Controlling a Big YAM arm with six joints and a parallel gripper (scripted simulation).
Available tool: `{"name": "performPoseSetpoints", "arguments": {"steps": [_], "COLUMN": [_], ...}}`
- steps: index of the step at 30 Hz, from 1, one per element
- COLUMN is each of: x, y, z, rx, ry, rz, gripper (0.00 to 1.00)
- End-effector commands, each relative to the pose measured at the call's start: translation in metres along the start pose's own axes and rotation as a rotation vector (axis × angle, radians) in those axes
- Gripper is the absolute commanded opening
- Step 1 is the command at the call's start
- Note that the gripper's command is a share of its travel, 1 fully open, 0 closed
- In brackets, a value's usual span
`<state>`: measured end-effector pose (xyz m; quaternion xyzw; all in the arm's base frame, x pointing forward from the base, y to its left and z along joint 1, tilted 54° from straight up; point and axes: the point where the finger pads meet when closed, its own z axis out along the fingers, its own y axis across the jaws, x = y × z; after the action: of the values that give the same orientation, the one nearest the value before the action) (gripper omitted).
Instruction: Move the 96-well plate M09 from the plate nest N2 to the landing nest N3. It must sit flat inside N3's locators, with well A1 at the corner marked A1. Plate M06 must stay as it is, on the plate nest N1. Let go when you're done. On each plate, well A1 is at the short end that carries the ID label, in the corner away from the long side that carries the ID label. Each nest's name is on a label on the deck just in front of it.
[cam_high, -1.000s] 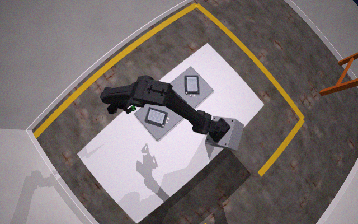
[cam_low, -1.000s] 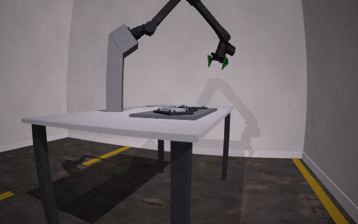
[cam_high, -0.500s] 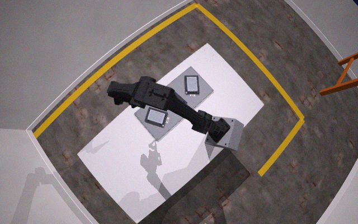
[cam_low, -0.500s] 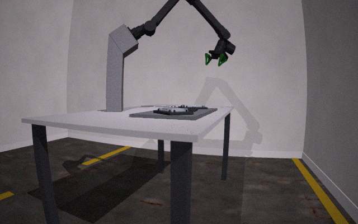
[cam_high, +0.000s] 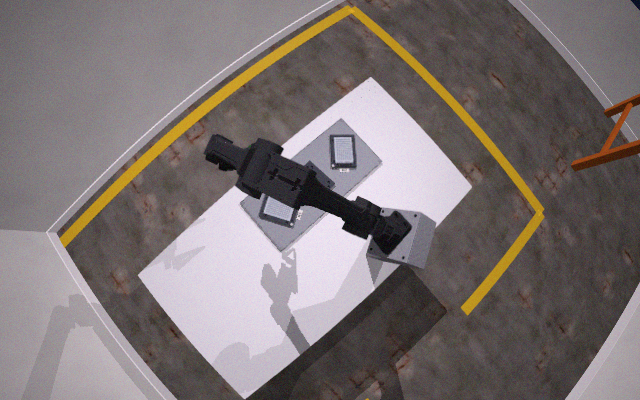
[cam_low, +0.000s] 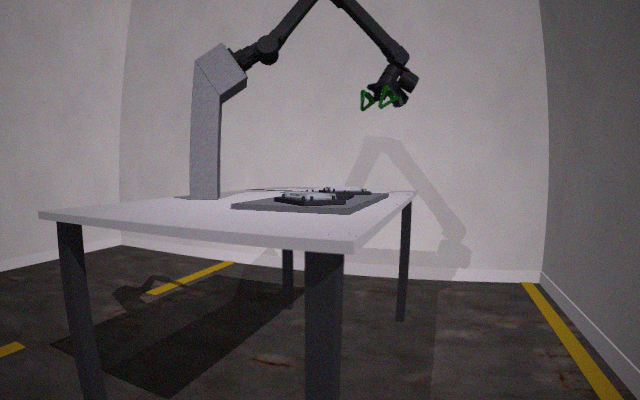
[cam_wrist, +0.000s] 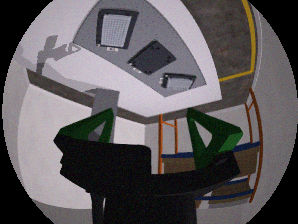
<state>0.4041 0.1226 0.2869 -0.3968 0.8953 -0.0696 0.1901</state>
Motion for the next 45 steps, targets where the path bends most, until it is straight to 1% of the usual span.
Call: {"name": "performPoseSetpoints", "arguments": {"steps": [1, 3, 4, 5, 6, 9, 11, 13, 14, 16, 17, 21, 22, 23, 24, 26, 27, 28, 31, 33, 34, 36, 38, 40, 42, 43, 44, 45], "x": [0.013, 0.022, 0.027, 0.028, 0.036, 0.05, 0.06, 0.069, 0.074, 0.074, 0.079, 0.099, 0.103, 0.104, 0.113, 0.123, 0.128, 0.133, 0.148, 0.148, 0.145, 0.147, 0.149, 0.146, 0.143, 0.129, 0.141, 0.14], "y": [-0.003, -0.005, -0.007, -0.01, -0.009, -0.012, -0.014, -0.015, -0.015, -0.015, -0.016, -0.018, -0.018, -0.023, -0.018, -0.018, -0.018, -0.018, -0.017, -0.017, -0.023, -0.027, -0.031, -0.036, -0.041, -0.042, -0.045, -0.048], "z": [-0.008, -0.005, -0.008, -0.006, -0.005, -0.001, 0.001, 0.01, 0.01, 0.01, 0.007, 0.01, 0.011, 0.013, 0.013, 0.015, 0.019, 0.017, 0.019, 0.019, 0.037, 0.046, 0.055, 0.064, 0.072, 0.072, 0.081, 0.085], "rx": [-0.005, -0.013, -0.009, -0.002, -0.012, -0.023, -0.026, -0.039, -0.041, -0.041, -0.039, -0.047, -0.047, -0.036, -0.05, -0.054, -0.06, -0.057, -0.062, -0.062, -0.072, -0.084, -0.084, -0.099, -0.1, -0.101, -0.108, -0.116], "ry": [0.008, 0.028, 0.021, 0.008, 0.031, 0.06, 0.071, 0.104, 0.112, 0.112, 0.111, 0.143, 0.143, 0.12, 0.153, 0.172, 0.19, 0.184, 0.213, 0.213, 0.213, 0.196, 0.195, 0.155, 0.156, 0.136, 0.135, 0.116], "rz": [0.099, 0.163, 0.17, 0.171, 0.202, 0.298, 0.337, 0.401, 0.433, 0.433, 0.466, 0.58, 0.58, 0.581, 0.612, 0.677, 0.709, 0.719, 0.816, 0.816, 0.848, 0.912, 0.914, 0.967, 0.968, 0.942, 0.994, 1.019], "gripper": [1.0, 1.0, 1.0, 1.0, 1.0, 1.0, 1.0, 1.0, 1.0, 1.0, 1.0, 1.0, 1.0, 1.0, 1.0, 1.0, 1.0, 1.0, 1.0, 1.0, 1.0, 1.0, 1.0, 1.0, 1.0, 1.0, 1.0, 1.0]}}
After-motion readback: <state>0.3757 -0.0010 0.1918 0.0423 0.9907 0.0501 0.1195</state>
